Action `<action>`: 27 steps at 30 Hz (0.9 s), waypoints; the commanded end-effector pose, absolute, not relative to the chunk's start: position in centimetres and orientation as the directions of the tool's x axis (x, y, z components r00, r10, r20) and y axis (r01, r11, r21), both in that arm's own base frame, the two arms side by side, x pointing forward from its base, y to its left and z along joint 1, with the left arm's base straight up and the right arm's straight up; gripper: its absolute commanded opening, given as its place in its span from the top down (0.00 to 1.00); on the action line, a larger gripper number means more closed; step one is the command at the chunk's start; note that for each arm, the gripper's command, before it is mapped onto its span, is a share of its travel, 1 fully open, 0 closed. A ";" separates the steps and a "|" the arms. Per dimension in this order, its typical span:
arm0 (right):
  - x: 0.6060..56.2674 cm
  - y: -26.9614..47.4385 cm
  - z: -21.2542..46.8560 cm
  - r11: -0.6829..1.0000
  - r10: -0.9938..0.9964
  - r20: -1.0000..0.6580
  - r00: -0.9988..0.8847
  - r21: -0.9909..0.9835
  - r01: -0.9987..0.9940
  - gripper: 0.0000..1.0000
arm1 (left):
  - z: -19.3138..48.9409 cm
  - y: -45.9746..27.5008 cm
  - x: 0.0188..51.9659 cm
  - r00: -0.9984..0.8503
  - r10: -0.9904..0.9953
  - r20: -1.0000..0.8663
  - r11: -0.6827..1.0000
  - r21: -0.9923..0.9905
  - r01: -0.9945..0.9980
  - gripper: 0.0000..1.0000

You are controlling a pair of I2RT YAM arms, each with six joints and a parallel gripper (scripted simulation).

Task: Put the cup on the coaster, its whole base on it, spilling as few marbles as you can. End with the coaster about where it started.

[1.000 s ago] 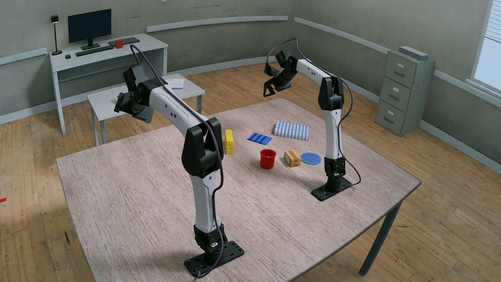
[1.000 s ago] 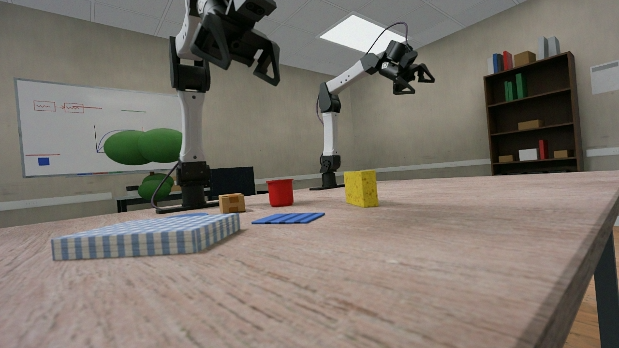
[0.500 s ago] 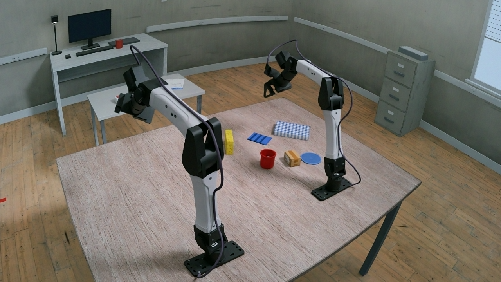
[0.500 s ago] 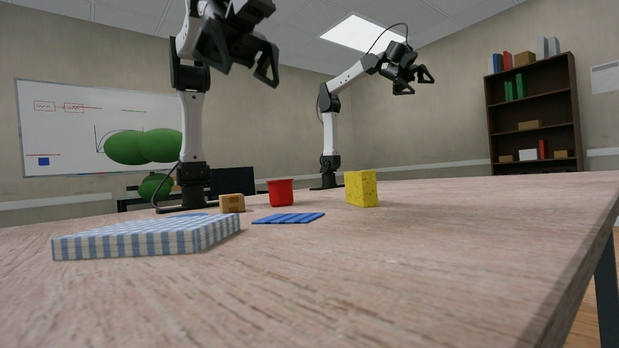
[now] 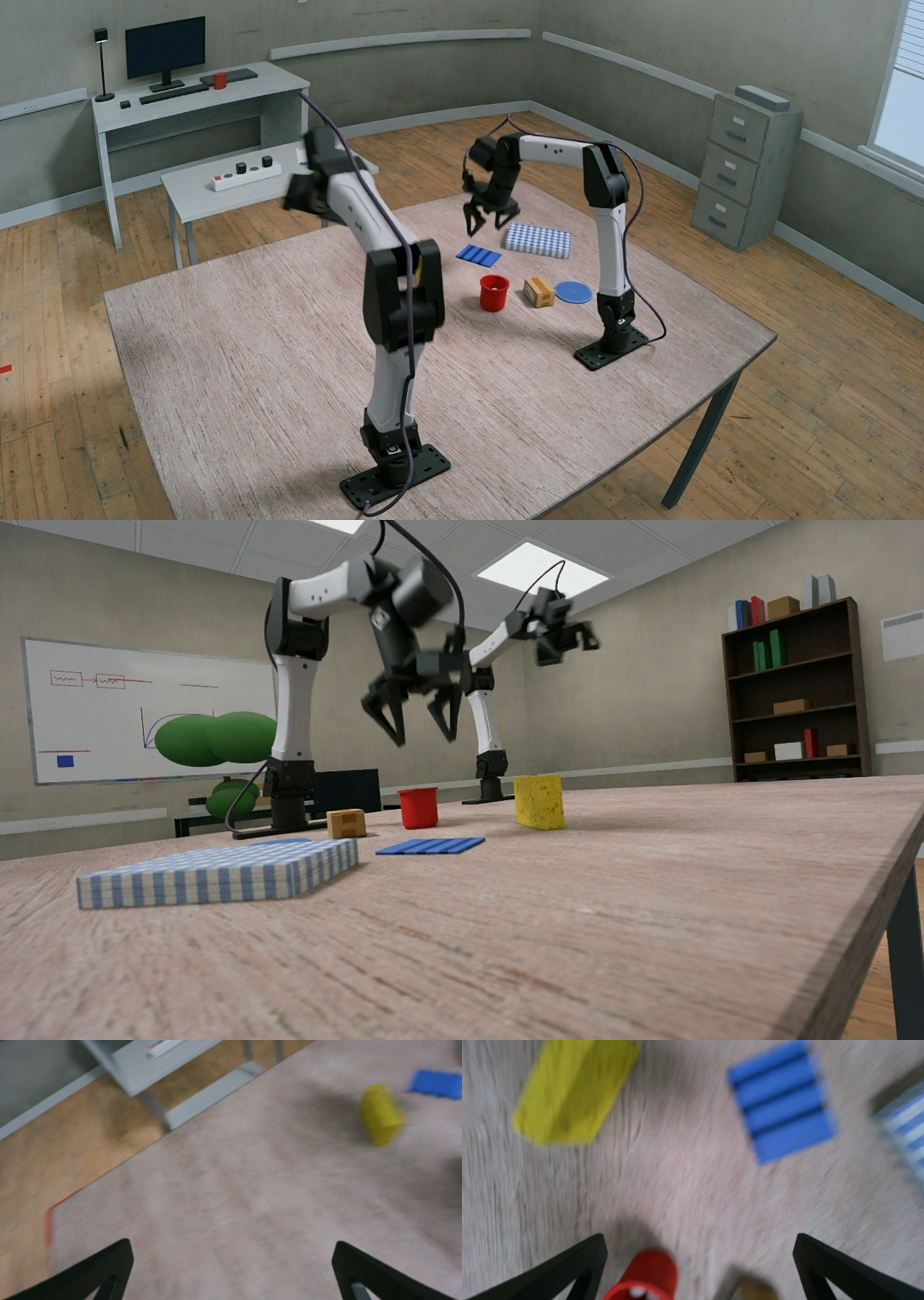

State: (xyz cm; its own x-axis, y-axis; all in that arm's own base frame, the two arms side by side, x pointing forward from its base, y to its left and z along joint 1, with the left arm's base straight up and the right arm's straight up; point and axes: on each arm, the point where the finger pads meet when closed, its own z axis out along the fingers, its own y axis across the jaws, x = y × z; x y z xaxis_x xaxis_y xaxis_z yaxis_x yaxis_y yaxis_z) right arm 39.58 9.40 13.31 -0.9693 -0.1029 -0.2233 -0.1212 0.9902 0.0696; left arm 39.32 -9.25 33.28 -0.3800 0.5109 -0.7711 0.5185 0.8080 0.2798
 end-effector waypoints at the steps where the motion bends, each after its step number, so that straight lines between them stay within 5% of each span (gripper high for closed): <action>1: 35.6 10.9 13.6 0.997 -0.017 -0.180 -0.984 0.065 -0.029 0.04 | 35.3 -14.3 36.9 -0.253 0.418 -0.872 0.827 0.251 0.503 0.00; 10: 29.5 13.5 9.8 0.999 -0.035 -0.050 -0.998 0.012 -0.036 0.04 | 30.7 -23.3 25.6 -0.188 0.326 -0.926 0.701 0.103 0.706 0.00; 27: 28.5 14.0 6.1 0.998 -0.055 -0.004 -0.998 -0.006 -0.055 0.04 | 24.9 -26.3 16.9 -0.186 0.326 -0.927 0.539 0.020 0.842 0.00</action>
